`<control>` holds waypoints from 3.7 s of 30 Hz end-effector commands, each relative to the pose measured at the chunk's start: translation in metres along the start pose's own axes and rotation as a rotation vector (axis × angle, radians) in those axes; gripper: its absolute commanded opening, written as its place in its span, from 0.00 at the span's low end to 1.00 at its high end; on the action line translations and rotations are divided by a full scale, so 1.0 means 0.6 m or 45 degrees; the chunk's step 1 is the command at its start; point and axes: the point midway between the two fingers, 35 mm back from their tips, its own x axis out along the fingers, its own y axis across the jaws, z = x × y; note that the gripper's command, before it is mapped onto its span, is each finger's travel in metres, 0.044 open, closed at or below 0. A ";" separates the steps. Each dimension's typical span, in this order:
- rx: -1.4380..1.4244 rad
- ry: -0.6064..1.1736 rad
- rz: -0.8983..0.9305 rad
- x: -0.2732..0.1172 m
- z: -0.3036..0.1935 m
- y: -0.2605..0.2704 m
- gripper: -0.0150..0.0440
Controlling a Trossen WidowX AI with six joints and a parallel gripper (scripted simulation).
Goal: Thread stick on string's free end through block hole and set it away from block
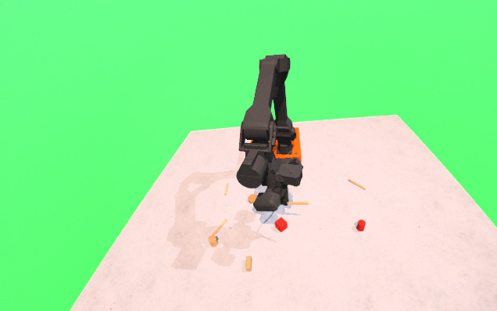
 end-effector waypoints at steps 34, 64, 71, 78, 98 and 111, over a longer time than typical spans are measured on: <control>-0.547 0.001 0.157 -0.025 -0.067 -0.089 0.25; -0.968 0.008 0.284 -0.046 -0.133 -0.136 0.25; -1.079 0.011 0.318 -0.053 -0.152 -0.145 0.25; -1.190 0.010 0.354 -0.059 -0.171 -0.152 0.25; -1.251 0.018 0.373 -0.051 -0.184 -0.154 0.25; -1.271 0.091 0.338 -0.025 -0.193 -0.152 0.25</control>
